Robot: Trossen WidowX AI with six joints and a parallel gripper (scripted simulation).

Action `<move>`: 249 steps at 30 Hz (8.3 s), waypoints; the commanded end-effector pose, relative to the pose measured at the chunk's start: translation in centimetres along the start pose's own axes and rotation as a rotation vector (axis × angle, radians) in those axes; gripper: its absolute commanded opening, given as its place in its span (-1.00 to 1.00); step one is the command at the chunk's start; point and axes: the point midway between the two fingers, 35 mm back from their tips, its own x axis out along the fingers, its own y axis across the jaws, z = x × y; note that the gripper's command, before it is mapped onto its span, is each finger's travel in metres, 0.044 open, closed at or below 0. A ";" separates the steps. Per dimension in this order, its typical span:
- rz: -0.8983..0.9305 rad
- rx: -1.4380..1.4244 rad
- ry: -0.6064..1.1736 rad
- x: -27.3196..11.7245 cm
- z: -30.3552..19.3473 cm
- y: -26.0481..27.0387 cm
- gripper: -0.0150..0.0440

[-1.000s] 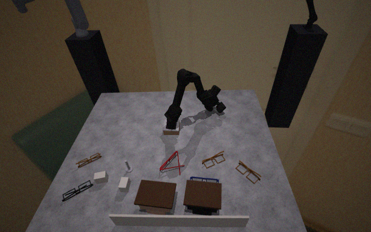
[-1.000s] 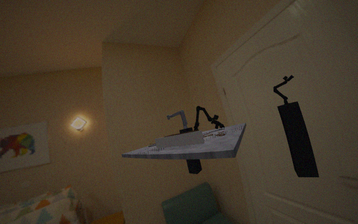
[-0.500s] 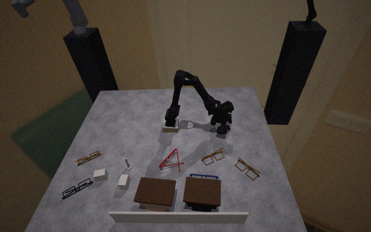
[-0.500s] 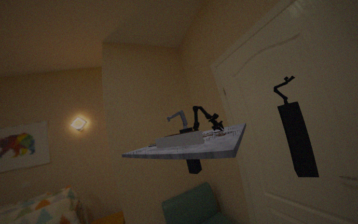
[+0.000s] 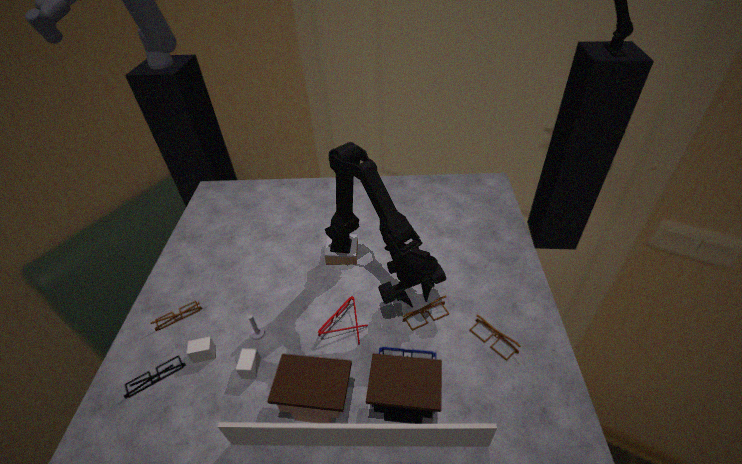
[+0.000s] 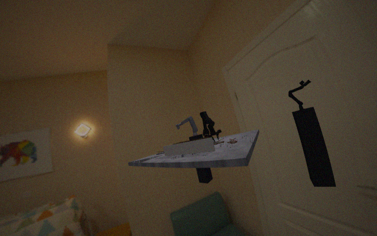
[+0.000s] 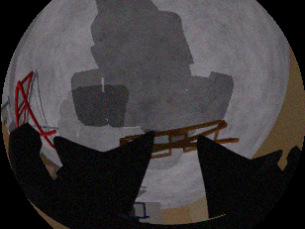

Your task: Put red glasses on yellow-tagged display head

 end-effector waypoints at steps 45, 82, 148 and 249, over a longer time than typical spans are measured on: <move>0.317 0.871 -0.099 -7.5 2.5 19.7 -0.08; 0.314 0.868 -0.102 -4.6 3.5 20.4 -0.24; 0.354 1.172 -0.043 -17.5 0.3 30.1 -0.49; 0.371 1.386 -0.007 -15.0 8.8 38.5 -0.49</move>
